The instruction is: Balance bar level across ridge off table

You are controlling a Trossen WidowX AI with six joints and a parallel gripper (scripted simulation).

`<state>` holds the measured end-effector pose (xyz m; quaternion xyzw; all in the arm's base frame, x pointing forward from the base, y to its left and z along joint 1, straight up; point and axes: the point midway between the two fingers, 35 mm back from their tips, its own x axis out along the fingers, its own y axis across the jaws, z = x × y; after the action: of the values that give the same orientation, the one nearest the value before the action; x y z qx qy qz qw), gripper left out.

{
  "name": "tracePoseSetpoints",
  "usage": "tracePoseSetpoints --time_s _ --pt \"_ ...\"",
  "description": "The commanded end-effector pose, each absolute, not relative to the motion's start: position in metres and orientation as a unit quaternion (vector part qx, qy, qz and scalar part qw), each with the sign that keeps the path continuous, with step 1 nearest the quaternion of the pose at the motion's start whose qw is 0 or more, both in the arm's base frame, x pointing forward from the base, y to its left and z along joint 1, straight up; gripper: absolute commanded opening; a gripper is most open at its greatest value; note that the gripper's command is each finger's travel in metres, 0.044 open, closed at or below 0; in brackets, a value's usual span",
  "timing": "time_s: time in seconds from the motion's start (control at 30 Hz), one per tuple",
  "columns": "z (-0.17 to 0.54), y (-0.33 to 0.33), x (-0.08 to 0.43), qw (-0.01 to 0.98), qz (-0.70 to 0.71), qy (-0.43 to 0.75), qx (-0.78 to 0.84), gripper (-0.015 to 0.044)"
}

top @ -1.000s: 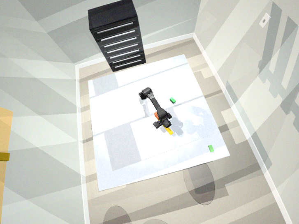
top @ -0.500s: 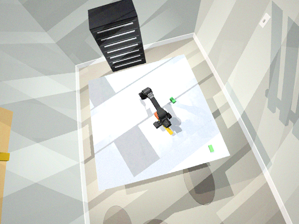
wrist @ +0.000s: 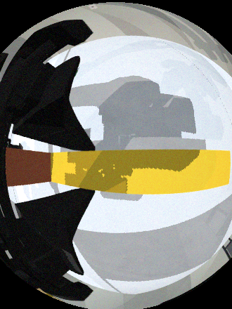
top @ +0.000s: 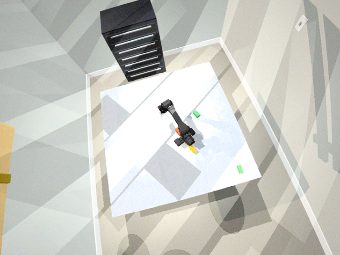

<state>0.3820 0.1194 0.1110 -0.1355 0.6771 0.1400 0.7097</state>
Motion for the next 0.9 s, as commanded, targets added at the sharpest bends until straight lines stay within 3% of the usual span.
tracePoseSetpoints --time_s 0.0,0.53,0.87 --pt "0.1106 0.1194 0.3819 0.709 0.140 0.677 -0.136 0.0173" --pt "0.1106 0.1194 0.3819 0.709 0.140 0.677 -0.136 0.0185" --pt "0.1106 0.1194 0.3819 0.709 0.140 0.677 -0.136 0.0440"
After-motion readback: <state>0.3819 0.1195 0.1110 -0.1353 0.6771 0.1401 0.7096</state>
